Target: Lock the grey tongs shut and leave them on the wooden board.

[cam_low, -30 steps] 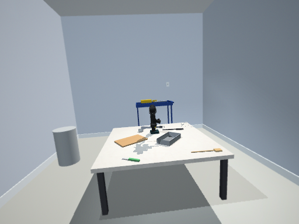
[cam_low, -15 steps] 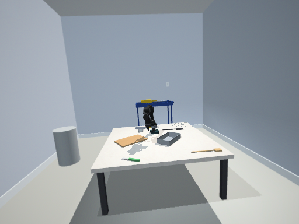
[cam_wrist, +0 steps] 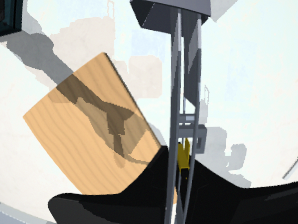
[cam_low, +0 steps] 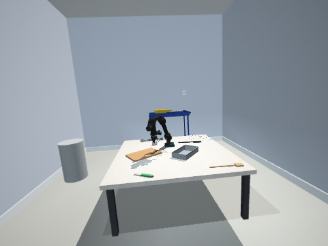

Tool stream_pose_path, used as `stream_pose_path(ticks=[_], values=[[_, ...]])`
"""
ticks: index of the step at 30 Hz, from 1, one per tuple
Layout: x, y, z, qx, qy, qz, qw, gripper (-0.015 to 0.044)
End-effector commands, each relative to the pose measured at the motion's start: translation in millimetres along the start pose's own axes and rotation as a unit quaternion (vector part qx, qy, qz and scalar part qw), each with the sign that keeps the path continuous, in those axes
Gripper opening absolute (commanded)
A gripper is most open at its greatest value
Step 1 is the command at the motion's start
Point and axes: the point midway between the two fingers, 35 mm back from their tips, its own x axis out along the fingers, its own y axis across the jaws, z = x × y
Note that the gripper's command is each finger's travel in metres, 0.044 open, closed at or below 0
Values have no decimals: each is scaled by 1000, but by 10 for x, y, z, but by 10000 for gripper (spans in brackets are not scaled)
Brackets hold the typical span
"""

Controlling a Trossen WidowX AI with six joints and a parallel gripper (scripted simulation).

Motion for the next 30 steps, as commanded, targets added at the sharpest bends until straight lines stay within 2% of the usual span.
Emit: stream_pose_path(ticks=[1,20,30], values=[[-20,142,-226,-17,4,0,1000,-150],[-25,1061,-1164,-117,5,6,993,-150],[-26,1144,-1223,-125,5,6,992,-150]])
